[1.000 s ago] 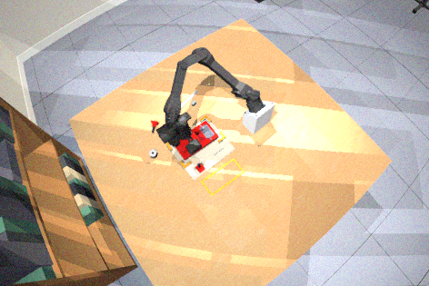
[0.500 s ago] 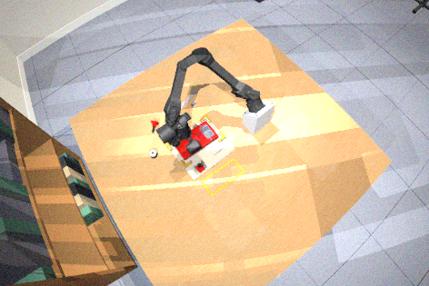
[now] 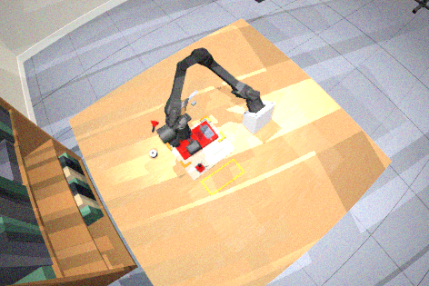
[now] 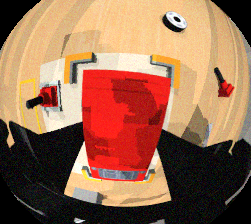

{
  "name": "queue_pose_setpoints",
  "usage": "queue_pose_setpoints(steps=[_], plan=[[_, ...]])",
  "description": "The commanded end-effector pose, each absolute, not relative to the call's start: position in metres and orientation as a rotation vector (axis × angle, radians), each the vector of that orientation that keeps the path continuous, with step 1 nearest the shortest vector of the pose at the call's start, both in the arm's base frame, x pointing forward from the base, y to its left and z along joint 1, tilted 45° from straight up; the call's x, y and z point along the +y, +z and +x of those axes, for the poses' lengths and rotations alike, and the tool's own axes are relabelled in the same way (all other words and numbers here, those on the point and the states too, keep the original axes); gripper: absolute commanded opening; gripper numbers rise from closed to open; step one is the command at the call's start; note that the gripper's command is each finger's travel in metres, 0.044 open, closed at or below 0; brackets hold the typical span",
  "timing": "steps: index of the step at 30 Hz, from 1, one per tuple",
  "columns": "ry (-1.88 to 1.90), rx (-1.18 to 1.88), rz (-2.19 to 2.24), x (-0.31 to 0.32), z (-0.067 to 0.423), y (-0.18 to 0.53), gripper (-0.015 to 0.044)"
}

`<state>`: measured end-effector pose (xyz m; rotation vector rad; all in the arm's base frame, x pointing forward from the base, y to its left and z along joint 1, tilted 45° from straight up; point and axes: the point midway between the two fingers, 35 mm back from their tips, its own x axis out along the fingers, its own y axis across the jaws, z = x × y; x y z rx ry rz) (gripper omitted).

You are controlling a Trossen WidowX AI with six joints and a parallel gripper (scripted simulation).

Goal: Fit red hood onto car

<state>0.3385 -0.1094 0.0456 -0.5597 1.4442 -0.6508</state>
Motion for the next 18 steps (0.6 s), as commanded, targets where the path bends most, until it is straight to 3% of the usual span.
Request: queue_pose_setpoints(steps=[1,18], plan=[[-0.65,1.448,-0.569,-0.1112,0.3377,0.0441,0.0],[-0.649,1.447,-0.567,-0.1092,0.3379,0.0459,0.0]])
